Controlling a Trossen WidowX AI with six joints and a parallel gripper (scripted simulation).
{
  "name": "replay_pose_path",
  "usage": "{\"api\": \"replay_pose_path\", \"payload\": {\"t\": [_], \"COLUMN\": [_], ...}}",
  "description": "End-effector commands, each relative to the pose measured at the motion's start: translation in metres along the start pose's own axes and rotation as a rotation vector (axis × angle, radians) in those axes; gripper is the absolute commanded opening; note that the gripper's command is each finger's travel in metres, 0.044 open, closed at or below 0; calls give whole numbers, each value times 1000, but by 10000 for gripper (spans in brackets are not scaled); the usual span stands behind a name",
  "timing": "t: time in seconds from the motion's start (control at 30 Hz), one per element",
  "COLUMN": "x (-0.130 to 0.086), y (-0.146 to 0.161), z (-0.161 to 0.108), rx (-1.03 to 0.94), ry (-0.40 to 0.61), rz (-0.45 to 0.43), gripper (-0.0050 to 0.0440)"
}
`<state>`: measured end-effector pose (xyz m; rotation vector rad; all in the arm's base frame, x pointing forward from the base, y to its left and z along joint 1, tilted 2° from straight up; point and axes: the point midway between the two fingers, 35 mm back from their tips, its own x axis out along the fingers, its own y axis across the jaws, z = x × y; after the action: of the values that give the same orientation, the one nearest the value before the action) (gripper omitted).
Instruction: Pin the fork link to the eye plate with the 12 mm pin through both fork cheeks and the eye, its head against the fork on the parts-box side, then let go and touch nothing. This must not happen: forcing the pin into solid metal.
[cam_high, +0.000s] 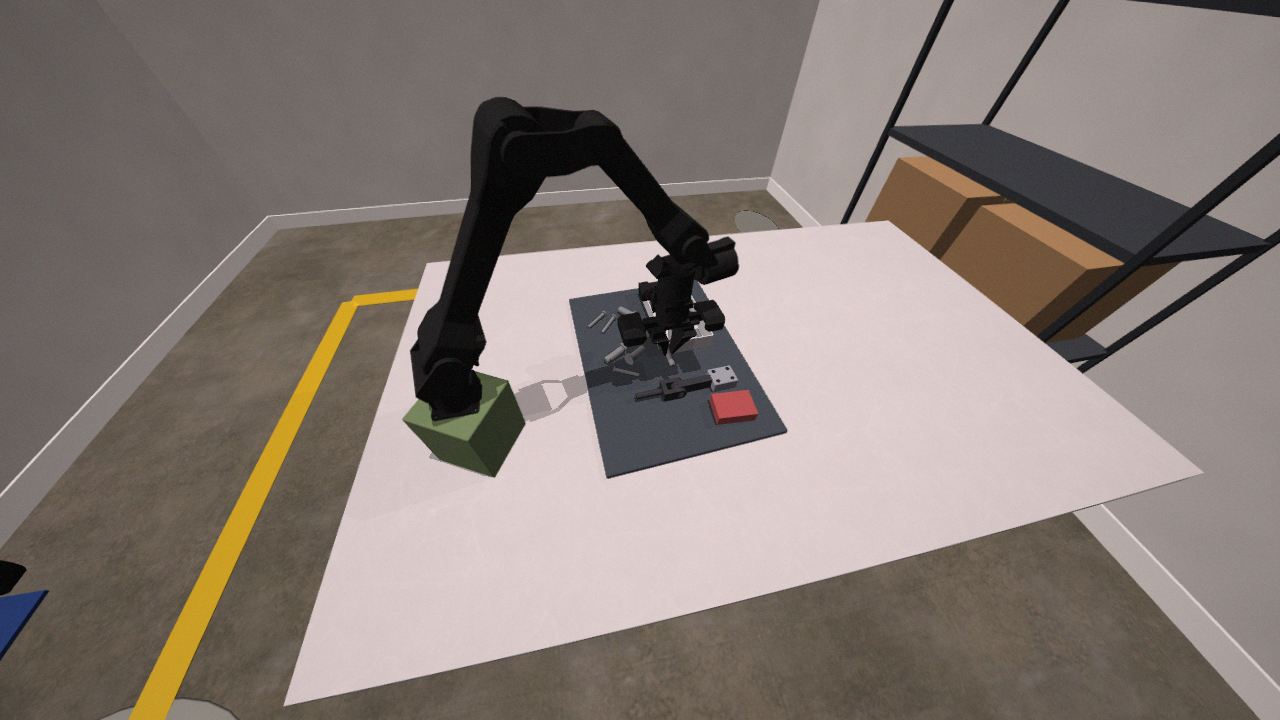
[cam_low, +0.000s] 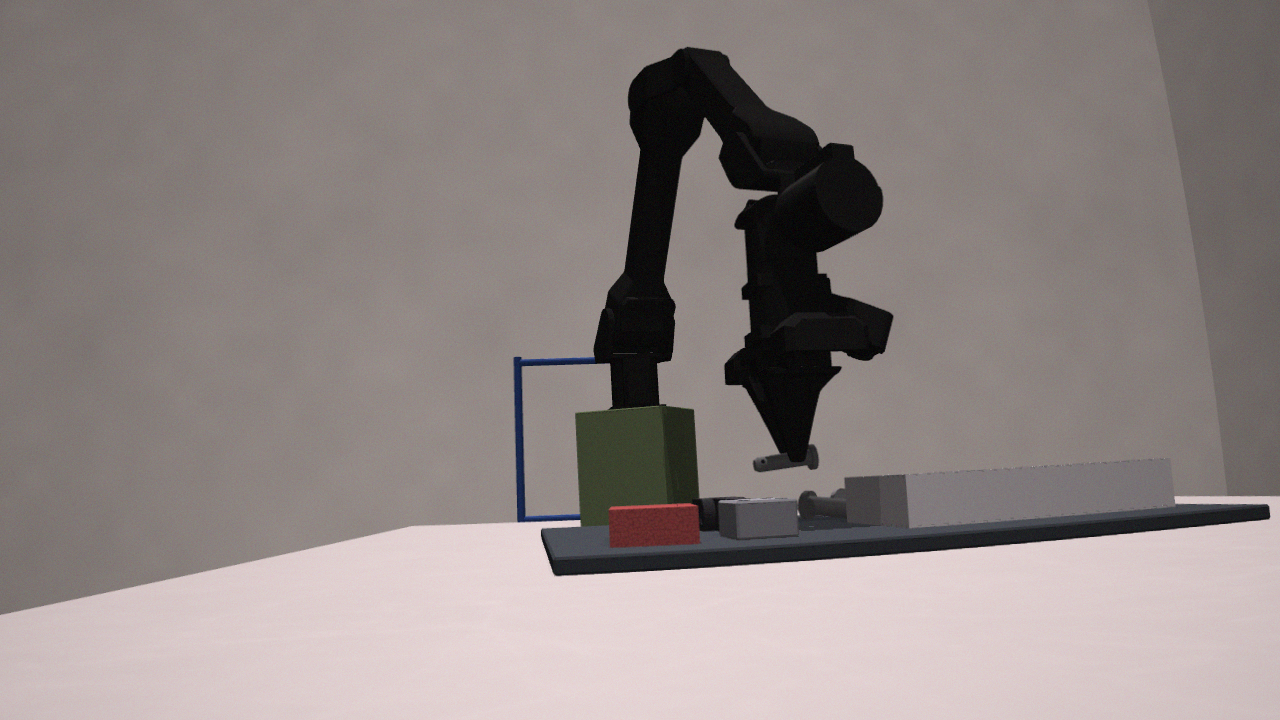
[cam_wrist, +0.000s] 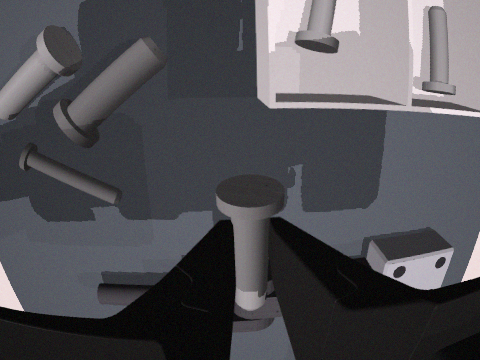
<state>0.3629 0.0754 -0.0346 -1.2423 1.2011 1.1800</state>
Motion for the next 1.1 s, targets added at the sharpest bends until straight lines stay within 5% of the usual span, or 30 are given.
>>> {"api": "replay_pose_path", "payload": {"t": [0.0,1.07], "x": [1,1], "y": [-4,-3], "z": [-2,-1], "rx": [-3,-3], "ry": [-5,57], "rz": [3,2], "gripper": [13,13]}}
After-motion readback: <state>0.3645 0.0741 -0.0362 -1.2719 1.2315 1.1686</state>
